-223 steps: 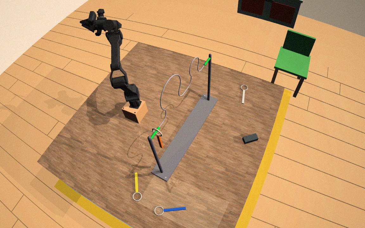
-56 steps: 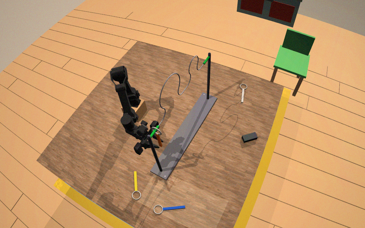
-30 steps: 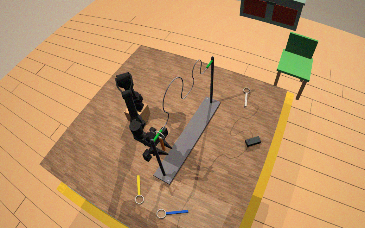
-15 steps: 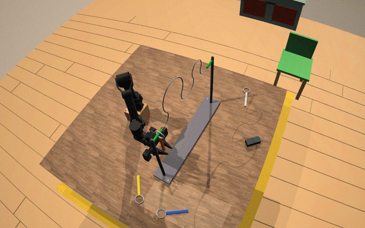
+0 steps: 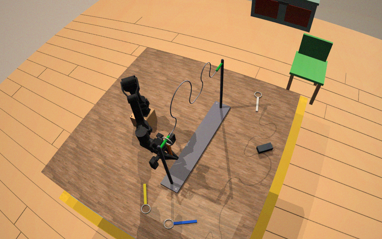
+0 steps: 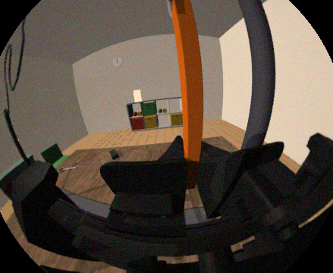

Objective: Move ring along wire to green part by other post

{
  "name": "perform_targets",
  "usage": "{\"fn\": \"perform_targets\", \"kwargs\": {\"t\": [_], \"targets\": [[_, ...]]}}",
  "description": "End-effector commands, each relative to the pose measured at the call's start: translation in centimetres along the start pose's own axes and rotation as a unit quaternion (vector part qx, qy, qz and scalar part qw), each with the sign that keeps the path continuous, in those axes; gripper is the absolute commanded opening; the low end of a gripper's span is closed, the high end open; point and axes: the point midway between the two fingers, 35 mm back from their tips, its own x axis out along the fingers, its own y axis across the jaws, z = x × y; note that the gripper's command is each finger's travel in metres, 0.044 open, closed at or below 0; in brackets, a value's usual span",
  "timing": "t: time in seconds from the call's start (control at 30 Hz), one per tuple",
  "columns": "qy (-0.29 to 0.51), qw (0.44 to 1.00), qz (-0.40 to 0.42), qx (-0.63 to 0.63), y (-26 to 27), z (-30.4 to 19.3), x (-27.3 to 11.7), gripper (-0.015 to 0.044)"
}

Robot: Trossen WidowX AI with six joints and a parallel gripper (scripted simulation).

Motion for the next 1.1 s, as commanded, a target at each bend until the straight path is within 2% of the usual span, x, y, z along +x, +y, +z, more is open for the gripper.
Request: {"fn": "perform_targets", "kwargs": {"t": [0.0,1.07], "targets": [[0.0,1.0,0.0,-0.001,0.0,0.0,0.0,-0.015],[0.0,1.0,0.0,0.002,0.1,1.5,0.0,-0.015]]}}
